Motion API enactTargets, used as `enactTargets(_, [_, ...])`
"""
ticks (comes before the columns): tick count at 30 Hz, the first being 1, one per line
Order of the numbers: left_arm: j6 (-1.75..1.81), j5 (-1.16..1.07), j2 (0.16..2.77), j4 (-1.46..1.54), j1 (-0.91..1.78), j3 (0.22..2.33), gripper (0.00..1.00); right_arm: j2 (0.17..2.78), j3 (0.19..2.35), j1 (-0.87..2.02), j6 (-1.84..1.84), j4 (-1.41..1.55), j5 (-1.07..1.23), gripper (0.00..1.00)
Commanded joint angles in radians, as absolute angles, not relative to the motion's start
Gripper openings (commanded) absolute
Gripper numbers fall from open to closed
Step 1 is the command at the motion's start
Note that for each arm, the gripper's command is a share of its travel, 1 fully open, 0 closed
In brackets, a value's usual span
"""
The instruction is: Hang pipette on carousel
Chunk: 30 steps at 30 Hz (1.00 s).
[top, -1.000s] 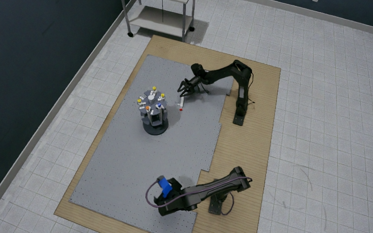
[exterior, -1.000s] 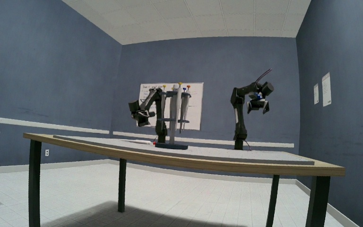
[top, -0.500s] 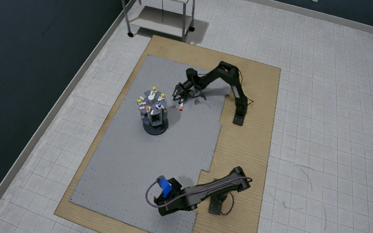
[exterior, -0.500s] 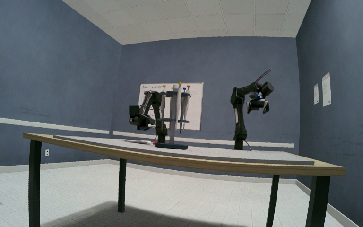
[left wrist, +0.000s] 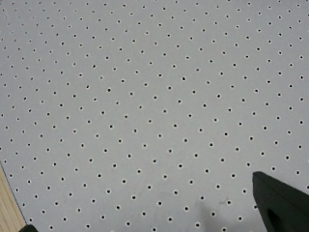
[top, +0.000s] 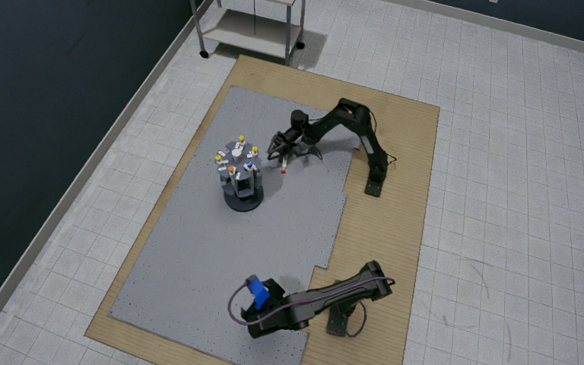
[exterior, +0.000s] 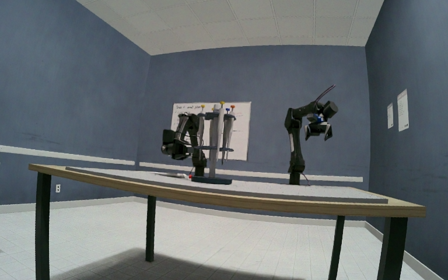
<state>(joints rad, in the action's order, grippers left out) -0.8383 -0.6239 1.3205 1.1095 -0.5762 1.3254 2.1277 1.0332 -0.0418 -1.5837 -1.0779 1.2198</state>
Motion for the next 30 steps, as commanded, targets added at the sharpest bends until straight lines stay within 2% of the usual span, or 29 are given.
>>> enactTargets(1, [-0.847, -0.644, 1.316, 1.097, -0.582, 1.34, 1.0, 2.135, 1.073, -0.015, -1.563, -1.081, 1.184, 0.49])
enactTargets(30, [-0.847, -0.644, 1.316, 1.097, -0.582, 1.34, 1.0, 2.147, 1.09, -0.029, -1.563, -1.063, 1.179, 0.49])
